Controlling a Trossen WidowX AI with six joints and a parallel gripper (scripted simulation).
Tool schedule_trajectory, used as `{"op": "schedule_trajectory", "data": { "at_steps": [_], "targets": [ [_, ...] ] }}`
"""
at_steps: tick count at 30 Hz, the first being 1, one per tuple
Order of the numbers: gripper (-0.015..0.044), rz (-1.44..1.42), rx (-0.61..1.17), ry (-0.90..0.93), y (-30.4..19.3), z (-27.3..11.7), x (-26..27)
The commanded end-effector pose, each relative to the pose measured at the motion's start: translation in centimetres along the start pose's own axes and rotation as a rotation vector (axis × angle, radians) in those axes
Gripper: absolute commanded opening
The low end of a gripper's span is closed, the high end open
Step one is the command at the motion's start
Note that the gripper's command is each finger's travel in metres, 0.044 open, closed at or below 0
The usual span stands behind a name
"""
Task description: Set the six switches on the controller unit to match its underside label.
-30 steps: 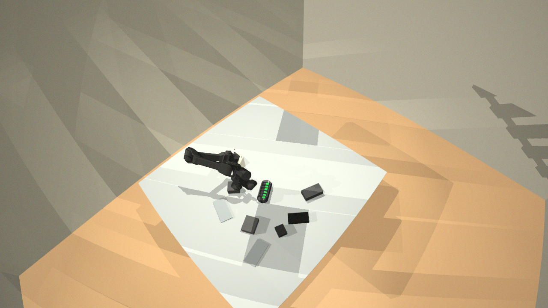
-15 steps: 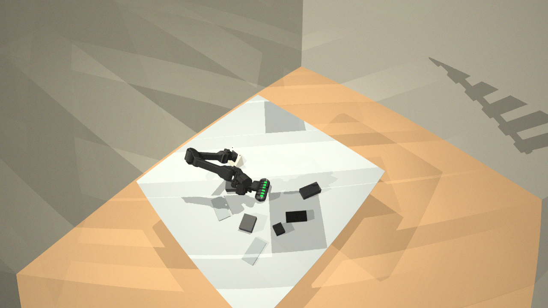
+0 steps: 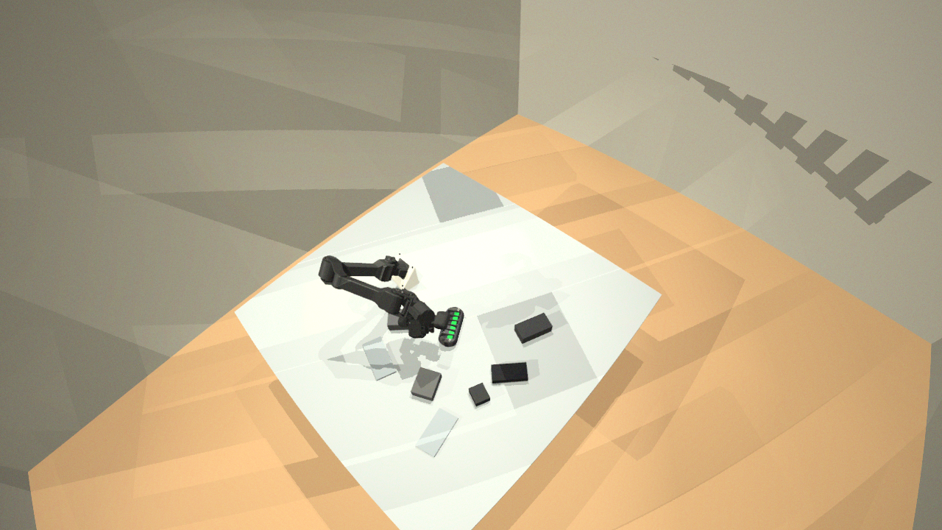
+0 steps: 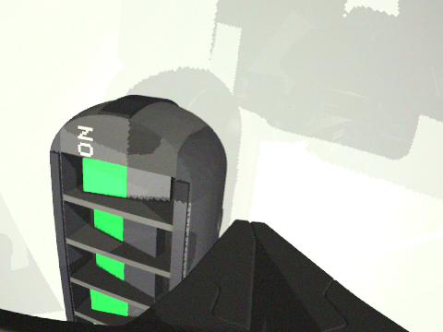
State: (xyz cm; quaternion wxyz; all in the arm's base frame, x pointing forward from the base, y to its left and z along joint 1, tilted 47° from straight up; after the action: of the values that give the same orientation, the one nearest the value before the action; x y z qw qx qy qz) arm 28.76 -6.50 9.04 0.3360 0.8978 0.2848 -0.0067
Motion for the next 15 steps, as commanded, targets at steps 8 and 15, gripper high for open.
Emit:
{"op": "schedule_trajectory", "data": {
  "at_steps": [8, 15],
  "targets": [
    [0.0000, -0.003, 0.053, -0.090, -3.0, -0.1, 3.3],
    [0.0000, -0.012, 0.058, -0.189, -6.4, -0.2, 5.9]
  ]
}}
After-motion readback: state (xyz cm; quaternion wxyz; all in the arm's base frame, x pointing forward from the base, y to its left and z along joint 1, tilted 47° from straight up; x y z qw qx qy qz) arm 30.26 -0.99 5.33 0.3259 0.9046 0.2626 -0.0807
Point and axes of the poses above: the point midway between the two fingers, 35 mm back from their tips, its own z axis out along the fingers, its own x axis across the jaws, y = z × x, the point moved 2 cm from there along -z, back along the fingers, and after that the axes turned 1 degree about -z, right-handed, at the moved point
